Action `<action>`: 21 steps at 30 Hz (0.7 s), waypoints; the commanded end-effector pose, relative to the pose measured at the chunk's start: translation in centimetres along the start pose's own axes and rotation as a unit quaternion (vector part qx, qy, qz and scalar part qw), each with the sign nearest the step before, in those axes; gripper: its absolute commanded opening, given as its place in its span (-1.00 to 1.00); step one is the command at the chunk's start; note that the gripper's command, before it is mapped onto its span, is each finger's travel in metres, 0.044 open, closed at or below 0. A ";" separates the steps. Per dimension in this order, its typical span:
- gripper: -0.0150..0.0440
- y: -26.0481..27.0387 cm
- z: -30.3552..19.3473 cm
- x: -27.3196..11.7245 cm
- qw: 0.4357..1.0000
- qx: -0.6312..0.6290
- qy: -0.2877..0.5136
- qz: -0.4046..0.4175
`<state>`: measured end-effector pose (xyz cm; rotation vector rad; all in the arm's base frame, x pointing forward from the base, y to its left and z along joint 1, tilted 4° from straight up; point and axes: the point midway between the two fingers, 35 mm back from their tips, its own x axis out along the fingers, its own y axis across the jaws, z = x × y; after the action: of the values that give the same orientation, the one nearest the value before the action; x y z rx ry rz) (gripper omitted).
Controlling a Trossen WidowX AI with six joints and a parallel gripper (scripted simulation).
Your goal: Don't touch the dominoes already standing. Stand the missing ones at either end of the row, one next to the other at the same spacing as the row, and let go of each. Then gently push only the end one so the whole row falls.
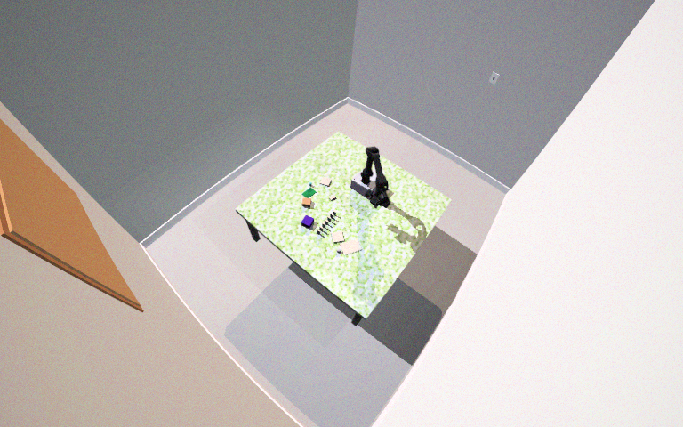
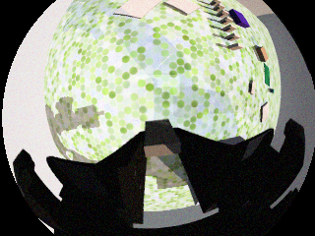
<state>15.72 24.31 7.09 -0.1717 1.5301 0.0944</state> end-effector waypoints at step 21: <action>-0.13 -22.1 13.0 -0.9 1.000 -0.016 -0.002 -0.012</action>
<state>30.57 8.82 9.47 -0.1944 1.5113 0.0975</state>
